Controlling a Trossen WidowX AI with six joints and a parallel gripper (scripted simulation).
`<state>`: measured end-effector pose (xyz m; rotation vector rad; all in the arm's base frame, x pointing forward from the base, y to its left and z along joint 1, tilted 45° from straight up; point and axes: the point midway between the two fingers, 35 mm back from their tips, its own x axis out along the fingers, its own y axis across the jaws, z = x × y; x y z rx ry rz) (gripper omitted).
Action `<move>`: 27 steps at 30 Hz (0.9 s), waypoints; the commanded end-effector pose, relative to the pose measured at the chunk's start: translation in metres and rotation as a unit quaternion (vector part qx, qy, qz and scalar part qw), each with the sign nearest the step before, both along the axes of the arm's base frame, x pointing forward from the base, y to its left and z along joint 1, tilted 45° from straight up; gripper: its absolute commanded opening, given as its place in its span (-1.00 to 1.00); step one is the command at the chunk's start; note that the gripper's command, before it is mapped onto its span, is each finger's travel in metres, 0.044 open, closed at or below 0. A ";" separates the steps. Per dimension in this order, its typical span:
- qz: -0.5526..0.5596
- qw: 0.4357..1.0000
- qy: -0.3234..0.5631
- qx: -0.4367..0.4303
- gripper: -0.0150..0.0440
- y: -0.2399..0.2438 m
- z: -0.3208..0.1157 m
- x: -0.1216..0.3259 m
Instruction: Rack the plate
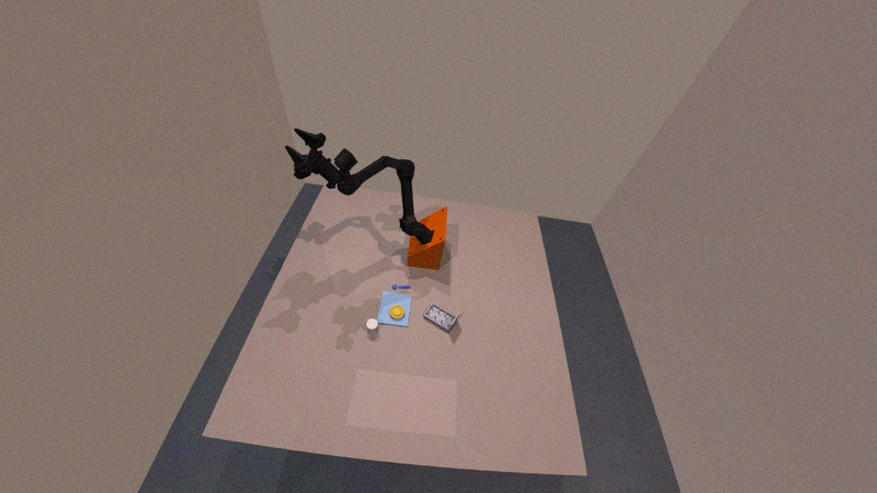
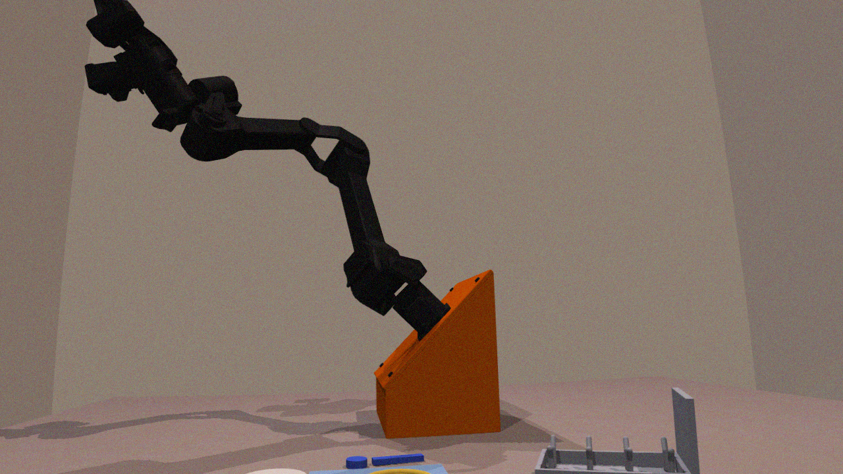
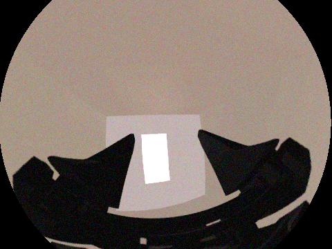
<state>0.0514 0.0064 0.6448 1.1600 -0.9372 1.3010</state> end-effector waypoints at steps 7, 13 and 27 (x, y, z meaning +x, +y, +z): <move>-0.015 0.999 0.021 0.028 0.86 -0.016 -0.001 0.020; -0.041 0.996 0.055 0.063 0.86 -0.036 -0.005 0.050; -0.108 0.974 0.150 0.132 0.86 -0.077 -0.029 0.125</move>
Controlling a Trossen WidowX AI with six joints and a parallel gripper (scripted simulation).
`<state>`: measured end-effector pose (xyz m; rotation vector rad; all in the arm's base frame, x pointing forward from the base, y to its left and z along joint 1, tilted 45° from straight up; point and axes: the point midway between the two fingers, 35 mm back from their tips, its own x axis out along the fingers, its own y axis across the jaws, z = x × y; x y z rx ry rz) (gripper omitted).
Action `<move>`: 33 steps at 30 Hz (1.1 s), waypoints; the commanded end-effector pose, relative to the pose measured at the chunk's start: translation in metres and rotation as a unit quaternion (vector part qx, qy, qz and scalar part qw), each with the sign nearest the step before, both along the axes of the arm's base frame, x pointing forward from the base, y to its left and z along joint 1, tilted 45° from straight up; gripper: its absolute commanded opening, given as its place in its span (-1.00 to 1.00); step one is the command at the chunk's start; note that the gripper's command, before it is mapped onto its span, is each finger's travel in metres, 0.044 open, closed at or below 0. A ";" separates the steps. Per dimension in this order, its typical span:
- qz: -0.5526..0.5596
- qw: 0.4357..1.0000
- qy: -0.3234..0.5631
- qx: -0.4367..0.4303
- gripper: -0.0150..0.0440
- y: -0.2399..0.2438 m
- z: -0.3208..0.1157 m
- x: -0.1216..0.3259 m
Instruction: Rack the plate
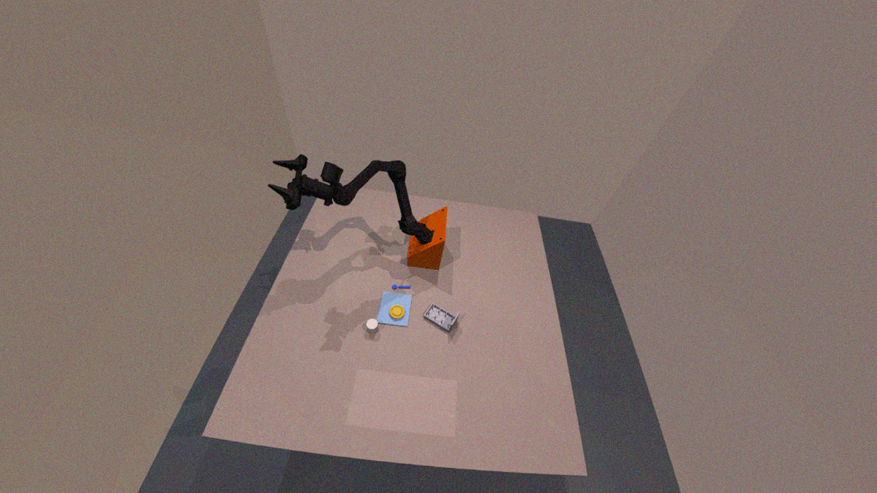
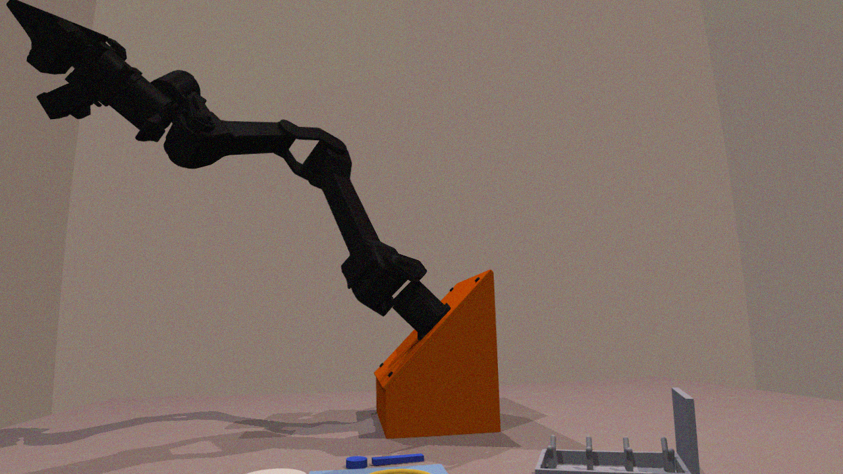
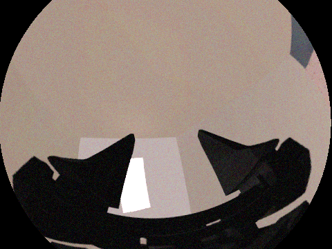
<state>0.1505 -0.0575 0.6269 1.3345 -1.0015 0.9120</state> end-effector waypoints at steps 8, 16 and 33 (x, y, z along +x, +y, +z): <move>-0.040 0.993 0.099 0.055 0.86 -0.028 -0.033 0.070; -0.052 0.982 0.165 0.071 0.86 -0.033 -0.059 0.112; -0.100 0.943 0.311 0.068 0.86 -0.034 -0.123 0.187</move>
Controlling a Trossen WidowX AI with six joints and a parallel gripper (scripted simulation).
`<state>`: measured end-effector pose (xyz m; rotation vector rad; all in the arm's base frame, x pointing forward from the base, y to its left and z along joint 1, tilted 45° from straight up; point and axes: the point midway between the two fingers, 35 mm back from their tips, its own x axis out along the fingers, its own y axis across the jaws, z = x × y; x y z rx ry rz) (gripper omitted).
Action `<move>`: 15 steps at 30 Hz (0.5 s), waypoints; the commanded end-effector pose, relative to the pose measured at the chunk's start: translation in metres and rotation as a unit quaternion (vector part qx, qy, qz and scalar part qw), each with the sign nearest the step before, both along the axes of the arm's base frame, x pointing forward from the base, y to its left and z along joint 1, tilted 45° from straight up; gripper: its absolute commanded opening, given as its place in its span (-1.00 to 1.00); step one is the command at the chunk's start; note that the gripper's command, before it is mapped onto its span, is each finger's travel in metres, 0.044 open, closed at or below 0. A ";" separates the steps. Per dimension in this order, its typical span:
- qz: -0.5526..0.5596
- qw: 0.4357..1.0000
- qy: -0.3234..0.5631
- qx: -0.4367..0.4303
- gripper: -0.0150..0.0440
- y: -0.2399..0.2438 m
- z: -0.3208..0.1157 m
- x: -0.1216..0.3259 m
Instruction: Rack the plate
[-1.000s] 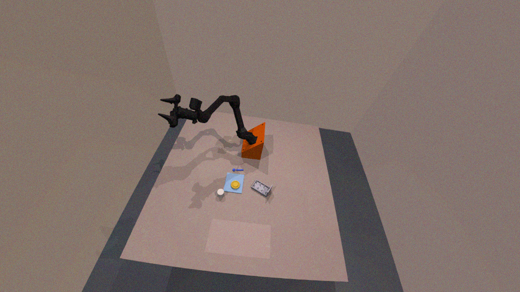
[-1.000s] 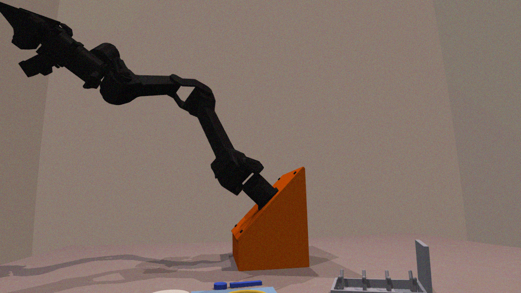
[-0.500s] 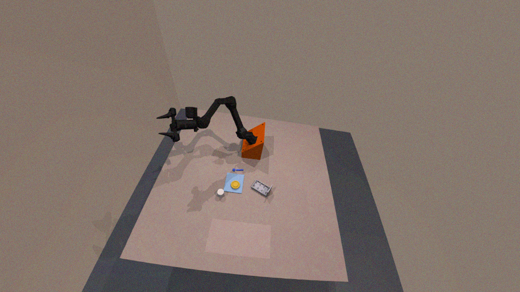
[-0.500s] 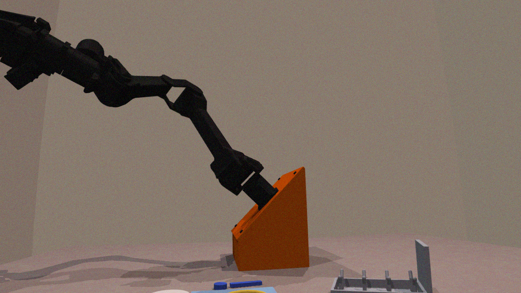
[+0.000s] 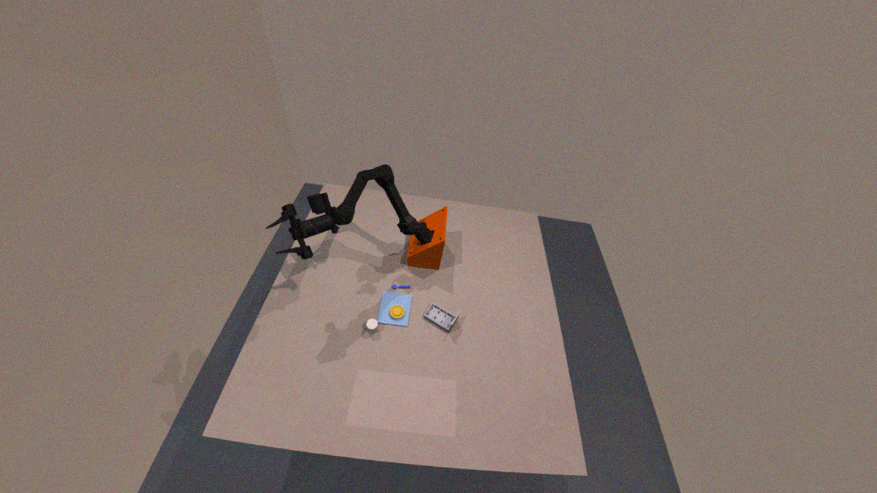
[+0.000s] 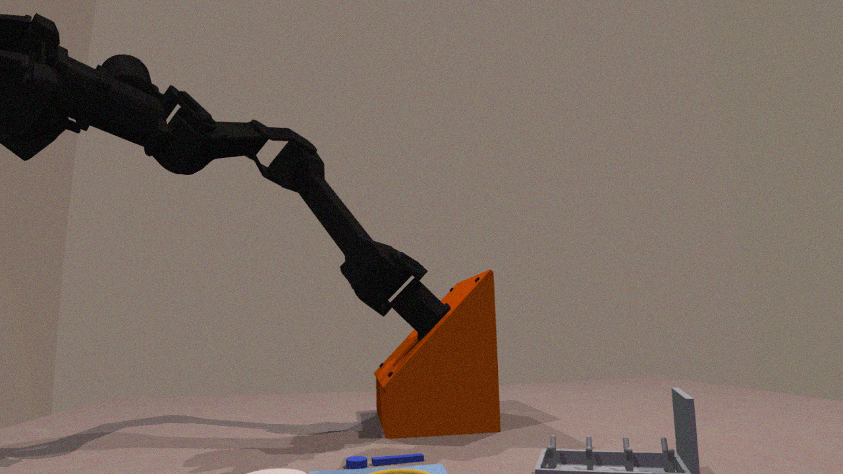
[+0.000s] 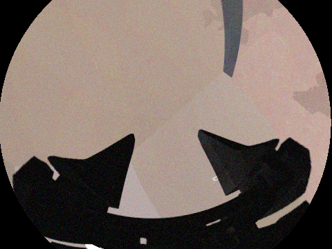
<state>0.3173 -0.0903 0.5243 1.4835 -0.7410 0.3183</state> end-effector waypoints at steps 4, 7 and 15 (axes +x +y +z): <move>-0.032 0.995 0.090 -0.011 0.86 -0.003 -0.039 0.037; -0.045 0.991 0.124 -0.019 0.86 -0.004 -0.054 0.048; -0.075 0.972 0.218 -0.047 0.86 -0.004 -0.096 0.076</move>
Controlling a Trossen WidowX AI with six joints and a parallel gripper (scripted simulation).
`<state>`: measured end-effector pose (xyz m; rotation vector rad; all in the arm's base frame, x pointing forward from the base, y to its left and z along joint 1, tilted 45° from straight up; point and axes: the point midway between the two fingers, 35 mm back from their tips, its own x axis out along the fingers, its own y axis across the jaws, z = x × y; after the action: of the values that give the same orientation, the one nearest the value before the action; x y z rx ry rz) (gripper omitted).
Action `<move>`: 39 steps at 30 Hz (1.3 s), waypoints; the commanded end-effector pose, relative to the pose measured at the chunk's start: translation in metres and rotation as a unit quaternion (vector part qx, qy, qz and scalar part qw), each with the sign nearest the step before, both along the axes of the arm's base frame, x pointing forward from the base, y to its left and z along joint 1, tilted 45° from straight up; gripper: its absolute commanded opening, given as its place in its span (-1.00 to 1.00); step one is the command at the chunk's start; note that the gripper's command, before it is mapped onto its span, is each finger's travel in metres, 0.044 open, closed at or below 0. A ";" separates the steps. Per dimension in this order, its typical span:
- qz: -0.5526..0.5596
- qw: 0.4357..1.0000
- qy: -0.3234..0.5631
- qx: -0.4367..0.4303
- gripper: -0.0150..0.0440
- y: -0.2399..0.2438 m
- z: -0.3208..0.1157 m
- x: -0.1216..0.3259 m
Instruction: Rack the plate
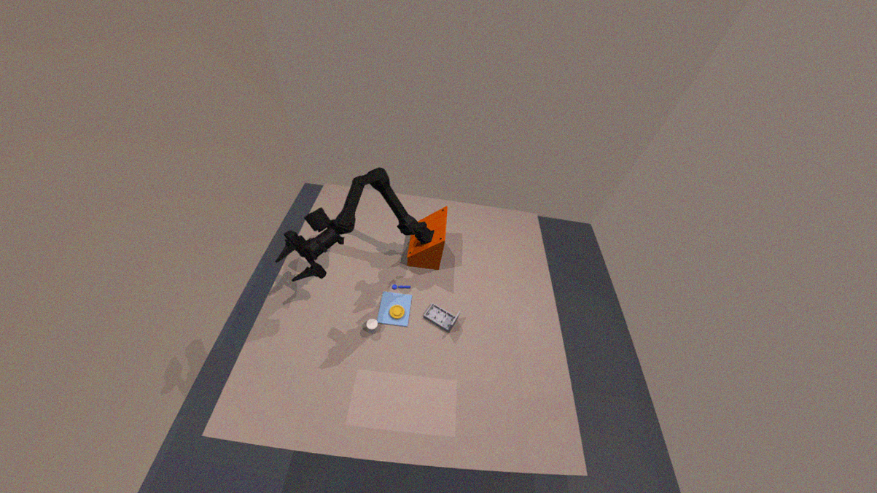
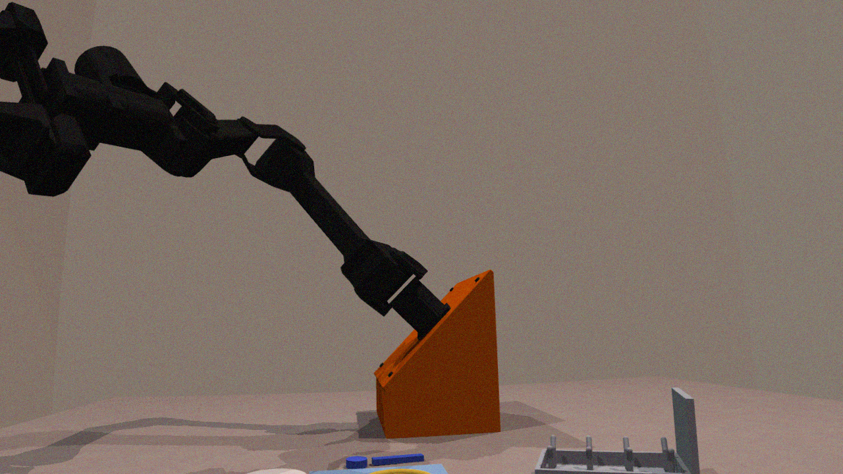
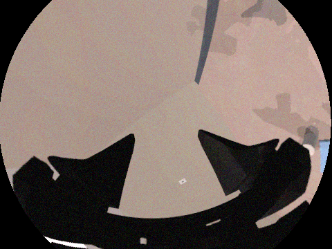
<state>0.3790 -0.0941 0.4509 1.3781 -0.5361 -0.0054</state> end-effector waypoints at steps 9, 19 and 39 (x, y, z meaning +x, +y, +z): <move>-0.036 0.985 0.161 -0.054 0.86 0.005 -0.074 0.040; -0.046 0.953 0.279 -0.112 0.86 0.013 -0.130 0.057; -0.041 0.838 0.482 -0.253 0.86 0.031 -0.229 0.065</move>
<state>0.4439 -0.0665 0.2431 0.7646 0.1784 -0.5340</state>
